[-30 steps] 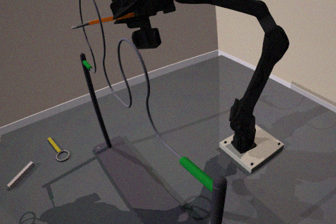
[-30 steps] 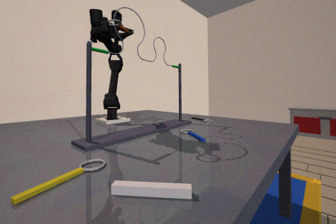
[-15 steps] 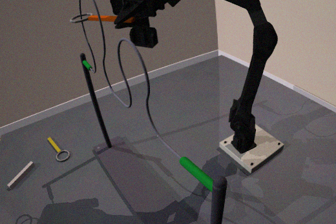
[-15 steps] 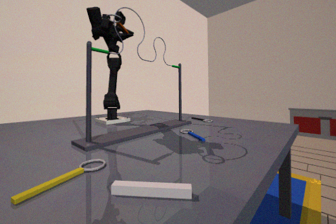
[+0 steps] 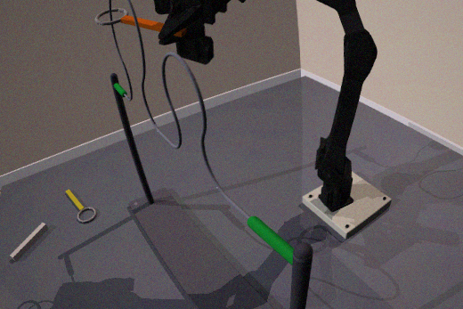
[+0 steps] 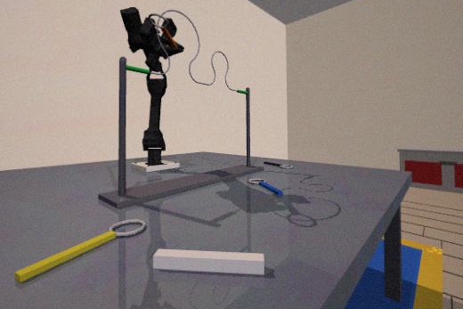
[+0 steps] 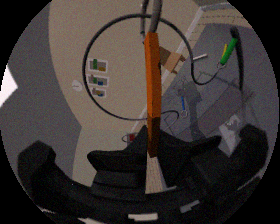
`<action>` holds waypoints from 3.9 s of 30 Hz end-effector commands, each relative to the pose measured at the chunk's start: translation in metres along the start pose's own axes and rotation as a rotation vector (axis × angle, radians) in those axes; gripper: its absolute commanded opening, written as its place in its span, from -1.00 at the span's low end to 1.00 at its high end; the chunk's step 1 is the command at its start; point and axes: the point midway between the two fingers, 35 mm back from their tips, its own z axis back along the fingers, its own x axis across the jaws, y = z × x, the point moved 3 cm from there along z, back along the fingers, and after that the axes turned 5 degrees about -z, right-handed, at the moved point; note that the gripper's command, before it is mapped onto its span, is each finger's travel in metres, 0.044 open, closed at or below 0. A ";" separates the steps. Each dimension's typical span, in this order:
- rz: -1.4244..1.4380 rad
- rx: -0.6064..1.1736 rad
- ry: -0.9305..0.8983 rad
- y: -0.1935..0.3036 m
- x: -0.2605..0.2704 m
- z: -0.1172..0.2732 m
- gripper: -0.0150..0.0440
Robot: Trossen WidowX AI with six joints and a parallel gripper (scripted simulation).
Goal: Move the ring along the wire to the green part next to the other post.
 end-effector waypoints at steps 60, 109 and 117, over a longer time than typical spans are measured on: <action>0.677 -0.124 0.391 -0.003 -0.012 -0.001 -1.00; 1.202 -0.223 0.686 -0.009 -0.019 0.001 -1.00; 1.288 -0.239 0.734 -0.011 -0.019 0.002 -1.00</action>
